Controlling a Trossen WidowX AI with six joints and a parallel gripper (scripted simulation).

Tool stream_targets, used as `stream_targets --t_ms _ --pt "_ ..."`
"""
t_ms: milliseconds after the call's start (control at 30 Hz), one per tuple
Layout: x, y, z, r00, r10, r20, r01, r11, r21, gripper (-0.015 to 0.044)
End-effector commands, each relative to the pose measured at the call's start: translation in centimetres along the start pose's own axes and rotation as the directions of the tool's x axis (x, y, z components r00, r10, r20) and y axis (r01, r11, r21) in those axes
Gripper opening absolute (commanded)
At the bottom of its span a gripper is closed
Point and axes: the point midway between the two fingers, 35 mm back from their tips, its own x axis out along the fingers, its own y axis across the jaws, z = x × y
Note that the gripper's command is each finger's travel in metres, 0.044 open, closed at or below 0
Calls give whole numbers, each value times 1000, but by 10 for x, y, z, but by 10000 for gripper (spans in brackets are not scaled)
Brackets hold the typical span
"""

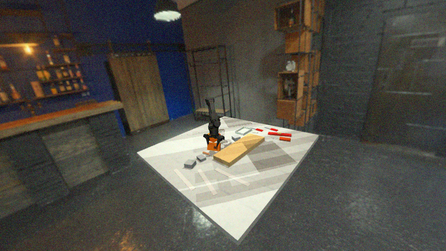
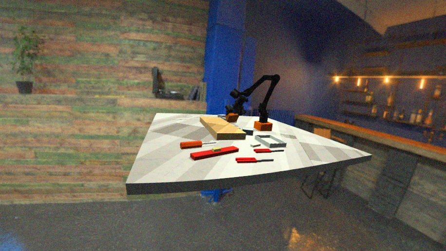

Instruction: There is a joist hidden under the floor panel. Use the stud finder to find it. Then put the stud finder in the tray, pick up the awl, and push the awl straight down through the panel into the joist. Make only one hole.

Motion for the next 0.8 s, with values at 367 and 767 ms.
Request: stream_targets --t_ms 367,767 --pt "-3 -1 -1 996 -3 -92 4 1000 12 0" --pt "-1 -1 0 987 -1 -160 3 1000 10 0"
